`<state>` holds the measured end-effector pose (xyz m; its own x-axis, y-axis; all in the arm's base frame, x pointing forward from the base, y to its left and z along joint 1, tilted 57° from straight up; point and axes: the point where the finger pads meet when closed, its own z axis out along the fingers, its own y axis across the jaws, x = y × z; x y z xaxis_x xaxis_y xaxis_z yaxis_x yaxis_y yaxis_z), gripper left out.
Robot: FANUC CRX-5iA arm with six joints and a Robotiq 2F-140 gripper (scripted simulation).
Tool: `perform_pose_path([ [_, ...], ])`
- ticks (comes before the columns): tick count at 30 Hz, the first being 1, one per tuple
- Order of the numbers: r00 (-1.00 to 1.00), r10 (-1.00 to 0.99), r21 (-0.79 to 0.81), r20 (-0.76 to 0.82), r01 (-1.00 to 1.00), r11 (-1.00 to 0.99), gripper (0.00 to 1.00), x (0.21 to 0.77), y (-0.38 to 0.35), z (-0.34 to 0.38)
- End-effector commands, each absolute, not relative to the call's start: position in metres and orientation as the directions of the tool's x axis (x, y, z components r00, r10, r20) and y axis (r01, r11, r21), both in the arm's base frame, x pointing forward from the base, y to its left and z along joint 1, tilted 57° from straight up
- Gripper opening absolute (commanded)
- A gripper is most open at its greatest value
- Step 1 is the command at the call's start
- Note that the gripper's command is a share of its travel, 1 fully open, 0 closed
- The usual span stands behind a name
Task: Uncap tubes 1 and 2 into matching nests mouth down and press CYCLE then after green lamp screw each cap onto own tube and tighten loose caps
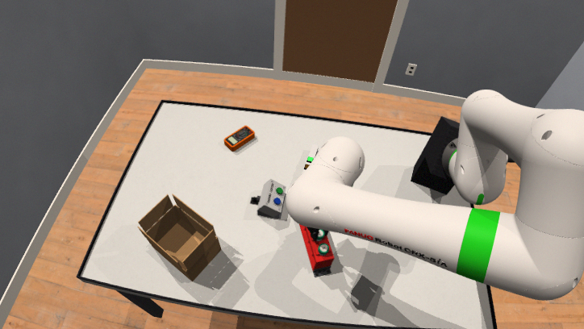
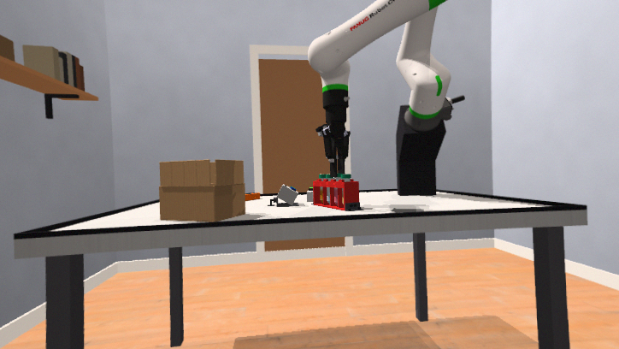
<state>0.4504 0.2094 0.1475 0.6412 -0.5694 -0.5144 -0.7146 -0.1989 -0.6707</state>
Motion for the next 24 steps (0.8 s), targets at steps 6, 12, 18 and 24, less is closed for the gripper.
perform_pose_path([
  [6,0.453,-0.604,-0.529,-0.655,-0.847,-0.061,0.3,0.4507,0.209,0.1478],
  [12,0.276,-0.604,-0.388,-0.747,-0.92,0.06,0.3,0.4507,0.2091,0.1477],
  [18,0.088,-0.58,-0.232,-0.81,-0.956,0.179,0.3,0.4507,0.2092,0.1476],
  [24,0.07,-0.577,-0.217,-0.814,-0.958,0.19,0.3,0.4508,0.2093,0.1476],
])
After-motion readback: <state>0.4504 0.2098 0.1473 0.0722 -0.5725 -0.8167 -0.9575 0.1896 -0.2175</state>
